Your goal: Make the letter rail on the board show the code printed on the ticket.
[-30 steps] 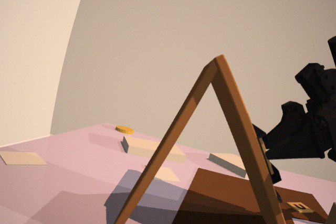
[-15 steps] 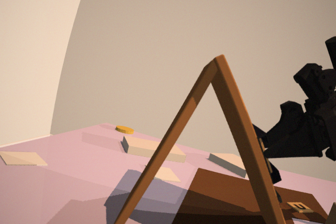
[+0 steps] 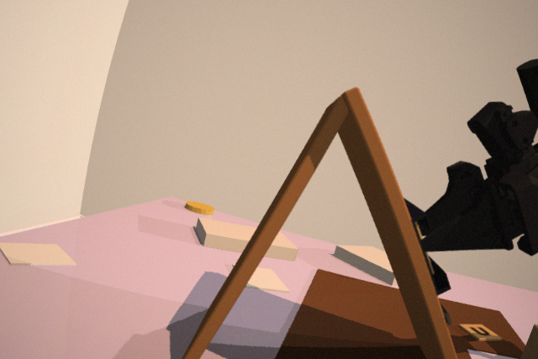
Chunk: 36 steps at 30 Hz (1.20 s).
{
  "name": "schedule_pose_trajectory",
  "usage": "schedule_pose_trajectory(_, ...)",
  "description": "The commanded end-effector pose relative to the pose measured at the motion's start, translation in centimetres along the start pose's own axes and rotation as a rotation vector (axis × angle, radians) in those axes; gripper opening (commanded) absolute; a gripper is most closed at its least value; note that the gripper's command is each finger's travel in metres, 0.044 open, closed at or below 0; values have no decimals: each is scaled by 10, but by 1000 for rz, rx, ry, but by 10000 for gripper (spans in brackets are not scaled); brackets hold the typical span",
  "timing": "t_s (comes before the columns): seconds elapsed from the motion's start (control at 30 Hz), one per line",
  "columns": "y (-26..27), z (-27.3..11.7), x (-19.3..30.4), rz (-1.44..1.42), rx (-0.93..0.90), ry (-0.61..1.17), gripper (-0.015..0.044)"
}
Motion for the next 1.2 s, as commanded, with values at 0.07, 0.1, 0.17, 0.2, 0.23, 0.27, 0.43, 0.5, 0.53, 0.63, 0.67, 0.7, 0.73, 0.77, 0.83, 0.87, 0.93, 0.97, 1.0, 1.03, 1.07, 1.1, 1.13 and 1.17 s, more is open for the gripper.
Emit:
schedule_pose_trajectory(0.07,-3,0,0,-3,-1,-3,0)
schedule_pose_trajectory(0.1,-4,0,0,-3,-1,-3,0)
schedule_pose_trajectory(0.17,-5,0,0,-4,-1,-3,0)
schedule_pose_trajectory(0.2,-5,0,0,-4,-1,-3,0)
schedule_pose_trajectory(0.23,-6,0,0,-4,-1,-3,0)
schedule_pose_trajectory(0.27,-6,0,0,-4,-1,-3,0)
schedule_pose_trajectory(0.43,-8,0,0,-4,-1,-3,0)
schedule_pose_trajectory(0.5,-9,0,1,-4,-1,-3,0)
schedule_pose_trajectory(0.53,-10,0,1,-4,-1,-3,0)
schedule_pose_trajectory(0.63,-11,0,1,-4,-1,-3,0)
schedule_pose_trajectory(0.67,-12,0,1,-4,-1,-3,0)
schedule_pose_trajectory(0.7,-12,0,1,-4,-1,-3,0)
schedule_pose_trajectory(0.73,-13,0,1,-4,-1,-3,0)
schedule_pose_trajectory(0.77,-13,0,1,-4,-1,-3,0)
schedule_pose_trajectory(0.83,-14,0,1,-4,-1,-3,0)
schedule_pose_trajectory(0.87,-14,0,1,-4,-1,-3,0)
schedule_pose_trajectory(0.93,-15,0,1,-4,-1,-3,0)
schedule_pose_trajectory(0.97,-16,0,1,-4,-1,-3,0)
schedule_pose_trajectory(1.0,-16,0,1,-4,-1,-3,0)
schedule_pose_trajectory(1.03,-17,0,1,-4,-1,-3,0)
schedule_pose_trajectory(1.07,-17,0,1,-4,-1,-3,0)
schedule_pose_trajectory(1.1,-18,0,1,-4,0,-3,0)
schedule_pose_trajectory(1.13,-18,0,1,-5,0,-3,0)
schedule_pose_trajectory(1.17,-19,0,1,-5,0,-3,0)
Point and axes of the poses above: the point midway between the two fingers, 35 mm back from their tips, its own z axis out along the fingers, its own y axis across the jaws, x = y × z, the point moved 8 cm from there along -z, back along the fingers, and after that the axes turned 5 degrees about -z, right-handed, at the moved point
